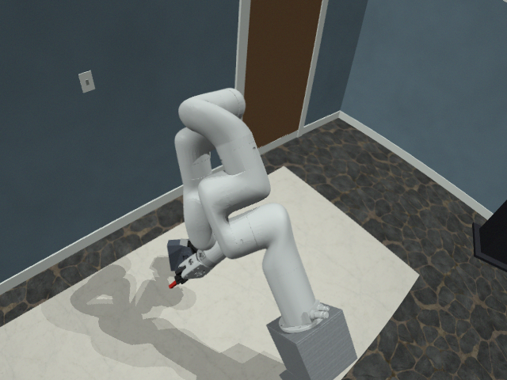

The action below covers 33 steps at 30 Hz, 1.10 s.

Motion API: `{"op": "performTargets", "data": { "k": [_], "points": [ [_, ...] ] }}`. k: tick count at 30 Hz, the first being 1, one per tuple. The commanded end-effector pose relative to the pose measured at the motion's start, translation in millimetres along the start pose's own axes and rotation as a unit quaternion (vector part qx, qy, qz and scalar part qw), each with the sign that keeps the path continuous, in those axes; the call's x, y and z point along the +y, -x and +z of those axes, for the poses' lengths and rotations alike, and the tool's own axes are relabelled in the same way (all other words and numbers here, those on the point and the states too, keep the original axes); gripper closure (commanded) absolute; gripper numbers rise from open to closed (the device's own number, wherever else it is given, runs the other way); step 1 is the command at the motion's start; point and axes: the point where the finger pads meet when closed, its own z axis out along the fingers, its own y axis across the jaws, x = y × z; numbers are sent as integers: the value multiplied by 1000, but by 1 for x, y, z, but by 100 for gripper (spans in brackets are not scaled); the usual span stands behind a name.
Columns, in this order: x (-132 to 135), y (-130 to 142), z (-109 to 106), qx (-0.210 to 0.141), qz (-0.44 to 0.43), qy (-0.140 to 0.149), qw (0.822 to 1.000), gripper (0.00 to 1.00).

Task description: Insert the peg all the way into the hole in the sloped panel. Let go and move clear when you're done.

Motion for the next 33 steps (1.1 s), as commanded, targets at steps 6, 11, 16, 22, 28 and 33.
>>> {"op": "performTargets", "data": {
  "k": [6,11,16,22,28,33],
  "points": [
    [-14,-3,12,25,16,-15,999,100],
    [-23,-6,19,40,27,-23,999,100],
    [-31,-9,25,56,38,-29,997,100],
    [-37,-11,30,69,46,-34,996,100],
    [-45,-14,36,88,58,-39,994,100],
    [-51,-17,41,104,68,-43,991,100]
  ]
}}
